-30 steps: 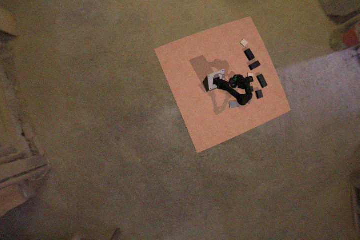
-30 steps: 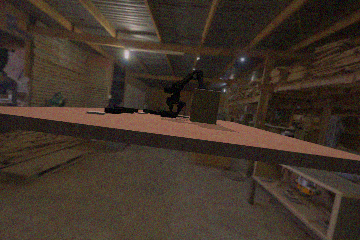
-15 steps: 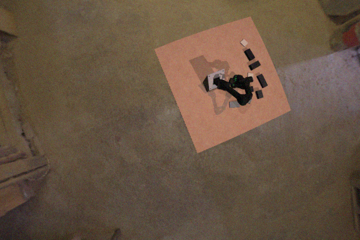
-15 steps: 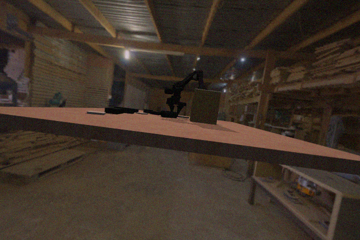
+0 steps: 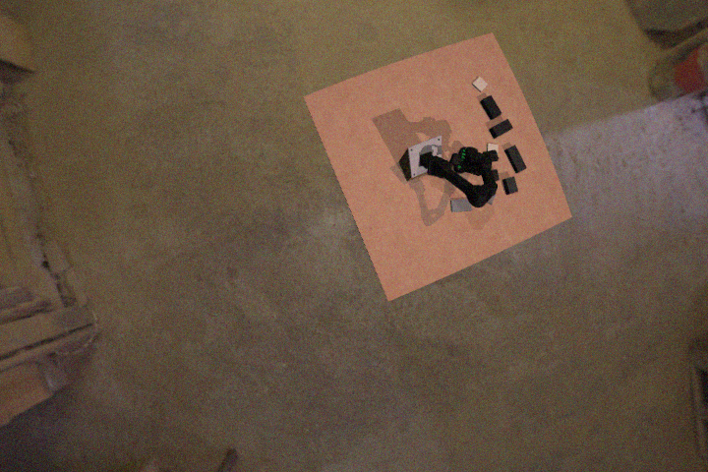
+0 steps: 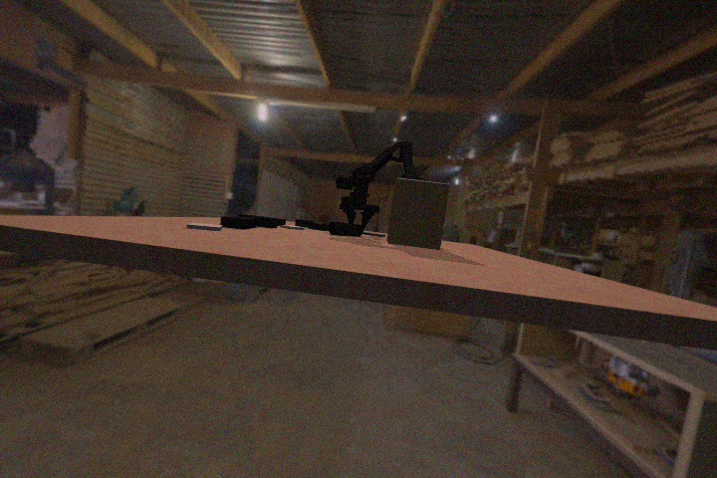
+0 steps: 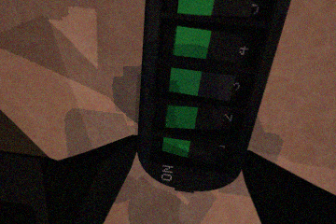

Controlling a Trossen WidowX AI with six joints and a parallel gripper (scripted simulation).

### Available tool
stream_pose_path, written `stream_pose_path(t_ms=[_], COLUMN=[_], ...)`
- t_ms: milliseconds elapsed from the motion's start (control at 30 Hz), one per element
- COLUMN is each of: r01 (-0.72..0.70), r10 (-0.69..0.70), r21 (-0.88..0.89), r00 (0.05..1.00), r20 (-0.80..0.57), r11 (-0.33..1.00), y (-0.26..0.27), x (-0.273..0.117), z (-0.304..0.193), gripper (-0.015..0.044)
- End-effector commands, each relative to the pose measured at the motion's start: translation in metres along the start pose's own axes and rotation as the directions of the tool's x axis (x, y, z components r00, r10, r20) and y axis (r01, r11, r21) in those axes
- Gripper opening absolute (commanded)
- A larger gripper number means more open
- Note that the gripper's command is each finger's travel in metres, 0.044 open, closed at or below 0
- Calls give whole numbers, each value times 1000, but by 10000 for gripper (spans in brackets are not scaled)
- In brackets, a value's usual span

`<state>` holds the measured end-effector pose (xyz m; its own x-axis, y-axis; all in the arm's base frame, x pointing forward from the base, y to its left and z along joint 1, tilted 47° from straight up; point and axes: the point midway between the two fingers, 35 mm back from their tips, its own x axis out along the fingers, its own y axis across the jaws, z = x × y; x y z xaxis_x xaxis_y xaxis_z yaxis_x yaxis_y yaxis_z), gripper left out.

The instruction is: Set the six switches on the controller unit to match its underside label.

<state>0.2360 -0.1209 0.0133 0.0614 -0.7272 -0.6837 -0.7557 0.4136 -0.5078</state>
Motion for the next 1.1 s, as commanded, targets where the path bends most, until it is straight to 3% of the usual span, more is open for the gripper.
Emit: stream_pose_path(t_ms=[0, 1000, 1067], r01=[7, 8, 0], r10=[-7, -8, 0], r21=[8, 9, -3], r00=[1000, 1000, 1000], r20=[6, 7, 1], r11=[1000, 1000, 1000], y=[-8, -23, -16], x=[0, -2, -1], z=[5, 13, 10], gripper=[0, 0, 53])
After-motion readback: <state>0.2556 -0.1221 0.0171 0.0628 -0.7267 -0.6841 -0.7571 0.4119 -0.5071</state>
